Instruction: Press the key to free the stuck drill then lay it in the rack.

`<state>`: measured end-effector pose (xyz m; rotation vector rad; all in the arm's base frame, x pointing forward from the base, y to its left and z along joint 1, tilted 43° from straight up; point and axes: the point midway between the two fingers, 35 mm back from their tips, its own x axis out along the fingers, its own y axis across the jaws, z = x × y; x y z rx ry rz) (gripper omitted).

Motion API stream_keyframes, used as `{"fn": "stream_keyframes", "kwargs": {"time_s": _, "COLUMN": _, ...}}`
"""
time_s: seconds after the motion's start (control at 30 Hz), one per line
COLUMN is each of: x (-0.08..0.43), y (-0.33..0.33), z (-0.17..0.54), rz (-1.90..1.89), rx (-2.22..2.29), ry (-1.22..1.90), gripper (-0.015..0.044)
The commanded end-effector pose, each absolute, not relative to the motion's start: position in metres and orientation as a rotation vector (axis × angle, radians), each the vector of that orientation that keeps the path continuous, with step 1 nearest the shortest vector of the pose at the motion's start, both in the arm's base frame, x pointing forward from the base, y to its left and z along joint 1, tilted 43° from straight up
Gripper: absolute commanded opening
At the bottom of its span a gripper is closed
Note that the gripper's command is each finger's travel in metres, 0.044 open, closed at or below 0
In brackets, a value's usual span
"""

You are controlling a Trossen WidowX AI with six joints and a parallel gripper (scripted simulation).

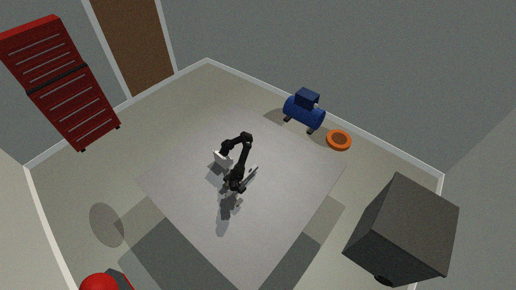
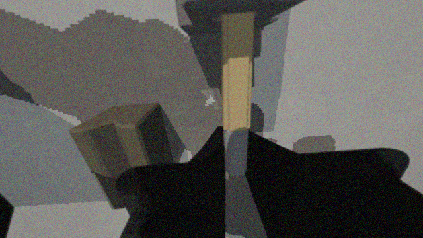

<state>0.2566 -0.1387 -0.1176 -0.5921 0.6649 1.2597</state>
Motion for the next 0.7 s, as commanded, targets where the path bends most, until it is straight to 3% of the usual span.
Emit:
{"fn": "stream_keyframes", "kwargs": {"time_s": 0.0, "x": 0.2567, "y": -0.1375, "z": -0.1171, "rz": 1.261, "rx": -0.591, "ry": 0.665, "gripper": 0.0105}}
{"fn": "stream_keyframes", "kwargs": {"time_s": 0.43, "x": 0.2574, "y": -0.1340, "z": -0.1155, "rz": 1.258, "rx": -0.596, "ry": 0.666, "gripper": 0.0440}}
{"fn": "stream_keyframes", "kwargs": {"time_s": 0.67, "x": 0.2581, "y": -0.1312, "z": -0.1141, "rz": 1.258, "rx": -0.596, "ry": 0.666, "gripper": 0.0440}}
